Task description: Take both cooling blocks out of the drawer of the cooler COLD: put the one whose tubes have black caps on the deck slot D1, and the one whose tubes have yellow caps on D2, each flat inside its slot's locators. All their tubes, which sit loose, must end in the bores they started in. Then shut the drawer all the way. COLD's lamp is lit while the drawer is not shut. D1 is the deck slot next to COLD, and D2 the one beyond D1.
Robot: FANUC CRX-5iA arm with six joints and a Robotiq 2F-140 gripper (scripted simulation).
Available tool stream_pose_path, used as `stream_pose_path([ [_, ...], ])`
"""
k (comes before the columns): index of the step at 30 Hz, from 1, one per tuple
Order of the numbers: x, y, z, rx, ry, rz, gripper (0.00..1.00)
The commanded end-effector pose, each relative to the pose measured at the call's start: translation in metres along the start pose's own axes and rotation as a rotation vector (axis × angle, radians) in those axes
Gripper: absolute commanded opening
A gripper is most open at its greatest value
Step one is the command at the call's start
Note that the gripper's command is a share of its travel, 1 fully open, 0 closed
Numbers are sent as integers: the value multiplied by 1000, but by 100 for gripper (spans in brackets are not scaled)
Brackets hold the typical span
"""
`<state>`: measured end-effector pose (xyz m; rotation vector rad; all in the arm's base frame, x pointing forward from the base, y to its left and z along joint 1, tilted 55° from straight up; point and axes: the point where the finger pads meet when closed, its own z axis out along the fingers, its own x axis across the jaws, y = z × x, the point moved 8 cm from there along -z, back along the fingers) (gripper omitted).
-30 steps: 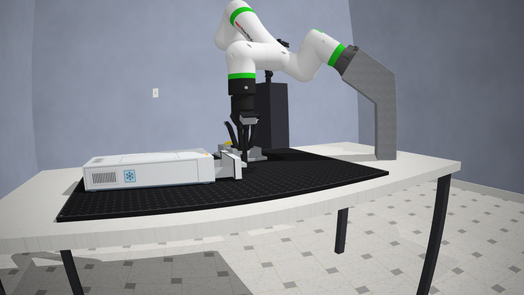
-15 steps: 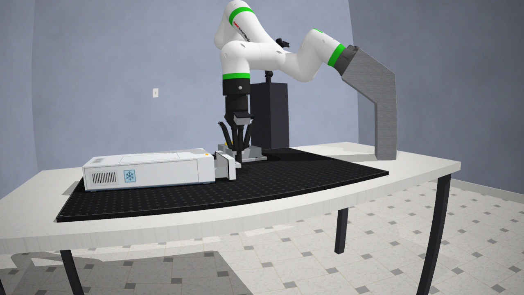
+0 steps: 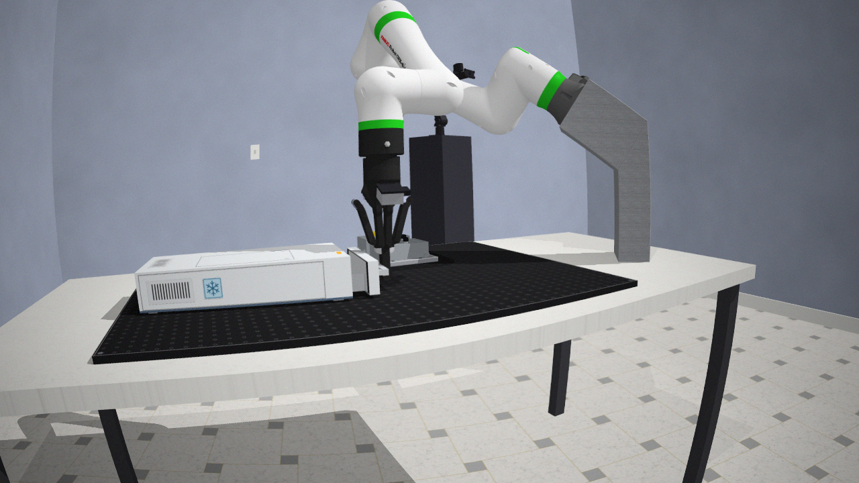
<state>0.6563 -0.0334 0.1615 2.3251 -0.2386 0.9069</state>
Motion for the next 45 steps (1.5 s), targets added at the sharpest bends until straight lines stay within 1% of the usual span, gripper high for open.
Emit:
stream_pose_path([
  [1,1,0,-1,1,2,0,10],
  [45,14,0,-1,1,2,0,10],
])
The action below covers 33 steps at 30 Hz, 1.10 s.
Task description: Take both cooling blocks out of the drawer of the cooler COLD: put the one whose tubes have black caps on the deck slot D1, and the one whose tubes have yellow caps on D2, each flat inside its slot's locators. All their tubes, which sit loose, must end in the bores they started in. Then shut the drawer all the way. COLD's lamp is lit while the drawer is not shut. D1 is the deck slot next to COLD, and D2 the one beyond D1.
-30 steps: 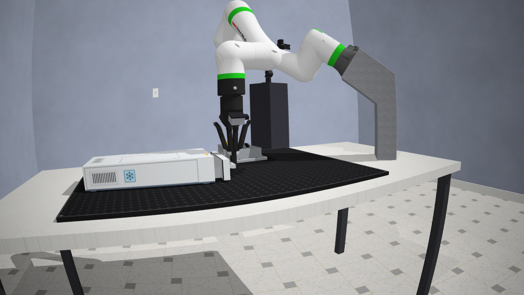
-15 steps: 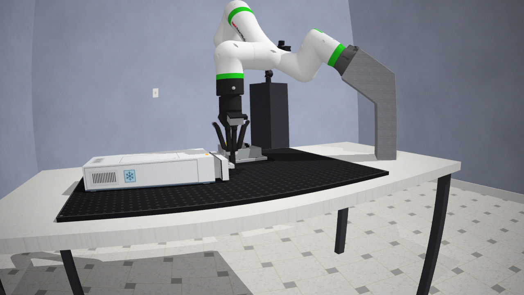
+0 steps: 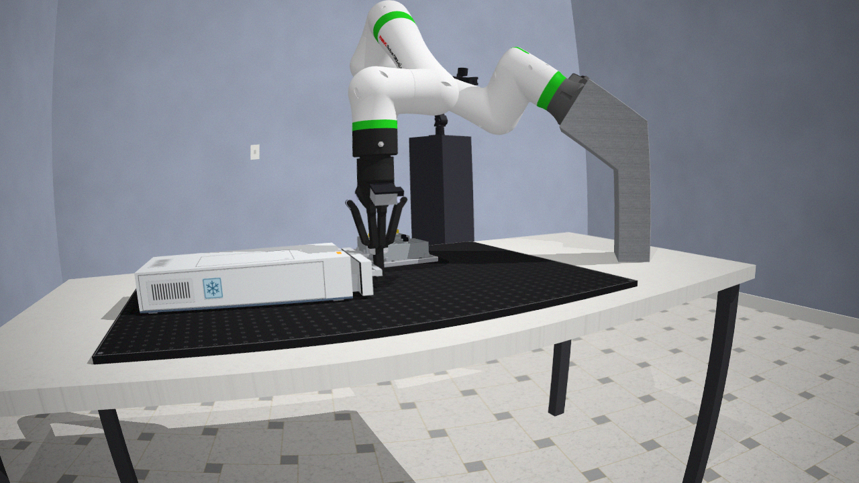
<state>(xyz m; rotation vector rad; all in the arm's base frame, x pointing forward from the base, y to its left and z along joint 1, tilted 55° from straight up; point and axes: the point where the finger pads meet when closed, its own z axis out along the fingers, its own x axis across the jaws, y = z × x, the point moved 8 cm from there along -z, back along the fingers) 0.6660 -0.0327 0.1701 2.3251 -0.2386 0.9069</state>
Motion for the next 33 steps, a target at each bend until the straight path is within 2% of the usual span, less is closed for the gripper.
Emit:
stream_pose_path([
  [1,1,0,-1,1,2,0,10],
  [33,11,0,-1,1,2,0,10],
])
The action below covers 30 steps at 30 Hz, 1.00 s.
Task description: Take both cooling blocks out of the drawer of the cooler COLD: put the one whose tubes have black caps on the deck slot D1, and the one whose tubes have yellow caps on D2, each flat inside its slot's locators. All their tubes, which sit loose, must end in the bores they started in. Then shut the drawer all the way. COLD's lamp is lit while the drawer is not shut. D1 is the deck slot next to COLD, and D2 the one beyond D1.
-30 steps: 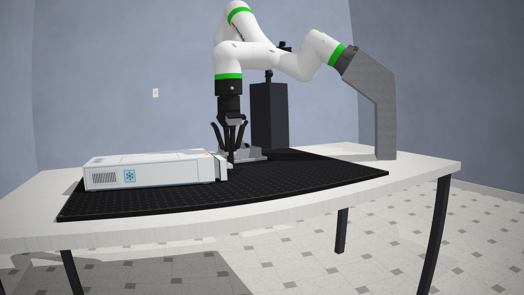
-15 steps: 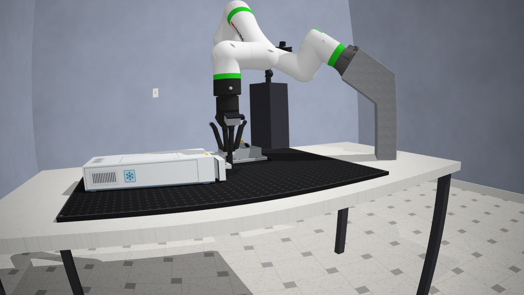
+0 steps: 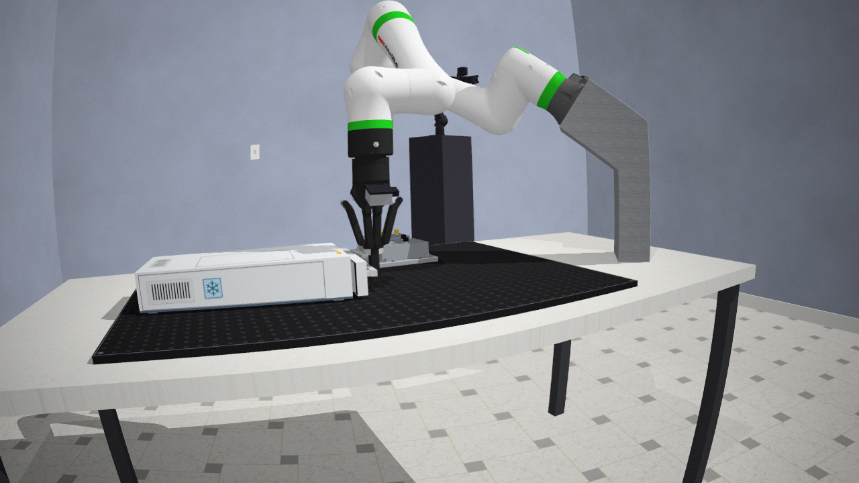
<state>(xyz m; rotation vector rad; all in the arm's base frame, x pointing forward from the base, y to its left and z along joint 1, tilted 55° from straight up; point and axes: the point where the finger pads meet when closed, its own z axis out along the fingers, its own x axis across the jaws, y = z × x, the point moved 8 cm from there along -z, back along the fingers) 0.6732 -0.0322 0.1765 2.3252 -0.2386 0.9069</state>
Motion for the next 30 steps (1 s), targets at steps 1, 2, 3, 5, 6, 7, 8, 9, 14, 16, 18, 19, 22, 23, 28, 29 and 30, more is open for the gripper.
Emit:
stream_pose_path([
  [1,1,0,-1,1,2,0,10],
  [2,2,0,-1,1,2,0,10],
  [3,2,0,-1,1,2,0,10],
  [5,3,0,-1,1,2,0,10],
  [6,3,0,-1,1,2,0,10],
  [7,3,0,-1,1,2,0,10],
  [8,4,0,-1,1,2,0,10],
  [9,4,0,-1,1,2,0,10],
  [14,5,0,-1,1,2,0,10],
  [16,6,0,-1,1,2,0,10],
  [18,6,0,-1,1,2,0,10],
  [19,7,0,-1,1,2,0,10],
  [22,8,0,-1,1,2,0,10],
  [23,8,0,-1,1,2,0,10],
  [28,9,0,-1,1,2,0,10],
  [29,10,0,-1,1,2,0,10],
  [30,10,0,-1,1,2,0,10],
])
